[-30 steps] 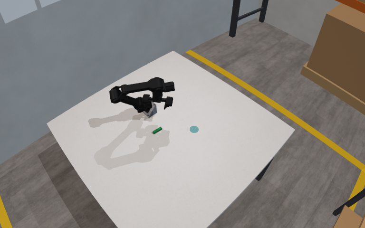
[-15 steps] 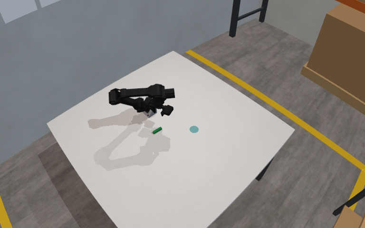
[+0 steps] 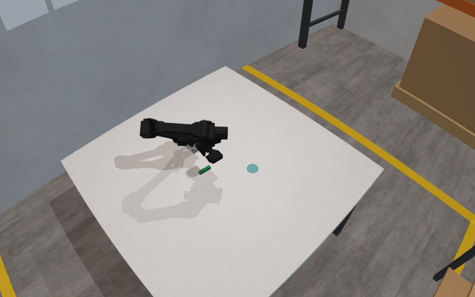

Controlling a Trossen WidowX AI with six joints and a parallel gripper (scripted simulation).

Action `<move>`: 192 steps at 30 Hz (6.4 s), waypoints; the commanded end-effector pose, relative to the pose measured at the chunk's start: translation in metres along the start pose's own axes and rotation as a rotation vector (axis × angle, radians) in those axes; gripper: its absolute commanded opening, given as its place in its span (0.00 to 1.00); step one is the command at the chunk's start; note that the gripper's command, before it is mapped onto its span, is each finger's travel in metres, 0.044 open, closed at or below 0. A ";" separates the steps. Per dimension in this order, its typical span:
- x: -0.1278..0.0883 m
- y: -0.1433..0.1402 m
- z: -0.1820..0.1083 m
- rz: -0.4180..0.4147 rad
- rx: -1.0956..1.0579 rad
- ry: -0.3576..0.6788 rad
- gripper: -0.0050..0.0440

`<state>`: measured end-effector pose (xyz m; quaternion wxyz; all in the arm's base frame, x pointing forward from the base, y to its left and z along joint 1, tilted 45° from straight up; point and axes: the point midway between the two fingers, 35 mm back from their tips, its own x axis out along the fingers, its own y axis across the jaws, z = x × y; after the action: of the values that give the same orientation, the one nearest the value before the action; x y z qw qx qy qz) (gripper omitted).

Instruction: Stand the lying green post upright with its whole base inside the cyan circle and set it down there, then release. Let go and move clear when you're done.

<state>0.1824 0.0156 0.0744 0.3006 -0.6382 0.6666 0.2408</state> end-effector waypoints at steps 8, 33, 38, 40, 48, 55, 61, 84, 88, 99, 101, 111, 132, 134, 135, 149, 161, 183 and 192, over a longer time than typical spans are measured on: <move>0.031 -0.001 -0.003 -0.007 0.006 0.002 0.58; 0.075 0.000 -0.002 -0.001 0.000 0.008 0.58; 0.073 -0.002 -0.002 -0.007 0.003 0.004 0.58; 0.072 -0.002 -0.001 -0.007 0.008 0.000 0.53; 0.072 -0.002 -0.001 -0.007 0.008 0.000 0.35; 0.072 -0.002 -0.001 -0.007 0.008 0.000 0.26; 0.072 -0.002 -0.001 -0.007 0.008 0.000 0.20; 0.020 -0.011 0.005 -0.009 0.009 -0.020 0.15; 0.006 -0.011 0.005 -0.009 0.008 -0.020 0.15; -0.023 -0.008 0.004 -0.007 0.009 -0.017 0.15; -0.030 -0.007 0.004 -0.007 0.009 -0.016 0.15; -0.051 -0.003 0.001 -0.005 0.010 -0.007 0.15; -0.068 -0.035 0.029 -0.005 0.063 -0.004 0.15; -0.069 -0.039 0.033 -0.005 0.071 -0.004 0.15; -0.070 -0.041 0.035 -0.006 0.075 -0.004 0.15; -0.079 -0.065 0.061 -0.009 0.120 -0.005 0.15; -0.083 -0.086 0.086 -0.011 0.162 -0.007 0.15; -0.082 -0.117 0.133 -0.014 0.235 -0.011 0.15; -0.078 -0.130 0.156 -0.015 0.269 -0.012 0.15</move>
<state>0.3177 0.1627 0.0300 0.3744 -0.5988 0.6903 0.1573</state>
